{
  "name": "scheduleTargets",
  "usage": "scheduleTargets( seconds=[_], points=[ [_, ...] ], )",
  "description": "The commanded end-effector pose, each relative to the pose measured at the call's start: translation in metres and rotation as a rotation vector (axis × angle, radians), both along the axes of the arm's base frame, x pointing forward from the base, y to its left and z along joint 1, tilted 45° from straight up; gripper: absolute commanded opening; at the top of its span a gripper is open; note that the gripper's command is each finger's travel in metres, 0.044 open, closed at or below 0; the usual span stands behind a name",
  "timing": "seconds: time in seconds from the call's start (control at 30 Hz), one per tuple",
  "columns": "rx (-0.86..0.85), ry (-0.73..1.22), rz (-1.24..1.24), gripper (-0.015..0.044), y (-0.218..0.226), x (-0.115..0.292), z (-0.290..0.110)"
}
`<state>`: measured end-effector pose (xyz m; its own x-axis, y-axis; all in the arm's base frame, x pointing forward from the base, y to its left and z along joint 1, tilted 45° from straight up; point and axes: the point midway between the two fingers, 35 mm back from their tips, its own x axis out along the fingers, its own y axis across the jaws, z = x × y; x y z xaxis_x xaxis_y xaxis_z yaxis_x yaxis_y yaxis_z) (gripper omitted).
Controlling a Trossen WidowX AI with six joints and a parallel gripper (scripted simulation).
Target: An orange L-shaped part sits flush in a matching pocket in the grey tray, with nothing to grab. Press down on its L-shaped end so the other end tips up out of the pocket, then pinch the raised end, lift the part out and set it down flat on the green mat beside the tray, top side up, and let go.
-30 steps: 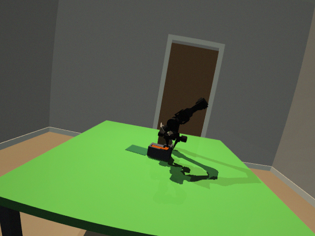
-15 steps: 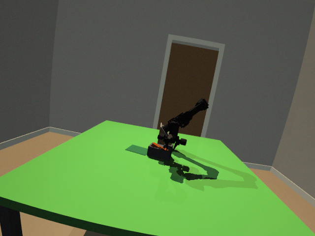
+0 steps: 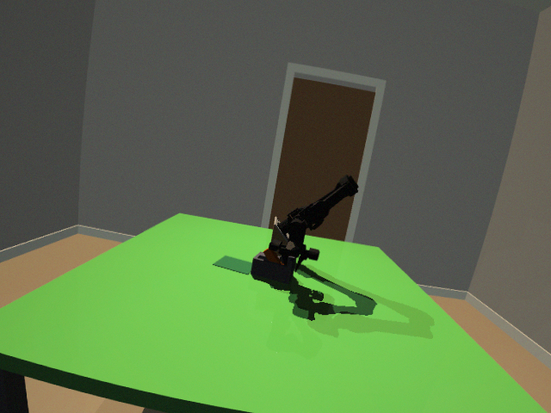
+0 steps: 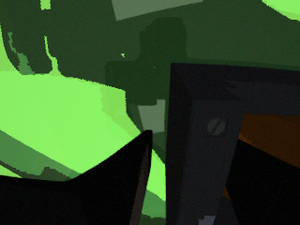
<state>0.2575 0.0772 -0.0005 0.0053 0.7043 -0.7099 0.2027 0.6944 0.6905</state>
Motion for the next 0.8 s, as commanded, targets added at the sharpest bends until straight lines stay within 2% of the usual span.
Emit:
scheduleTargets(
  seconds=[0.0,0.67,0.77],
  points=[
    [-0.001,0.012,-0.003,0.0180,0.000,-0.002,-0.002],
    [-0.001,0.012,-0.003,0.0180,-0.001,0.000,0.016],
    [-0.007,0.012,-0.004,0.0180,-0.013,0.003,0.024]
  ],
)
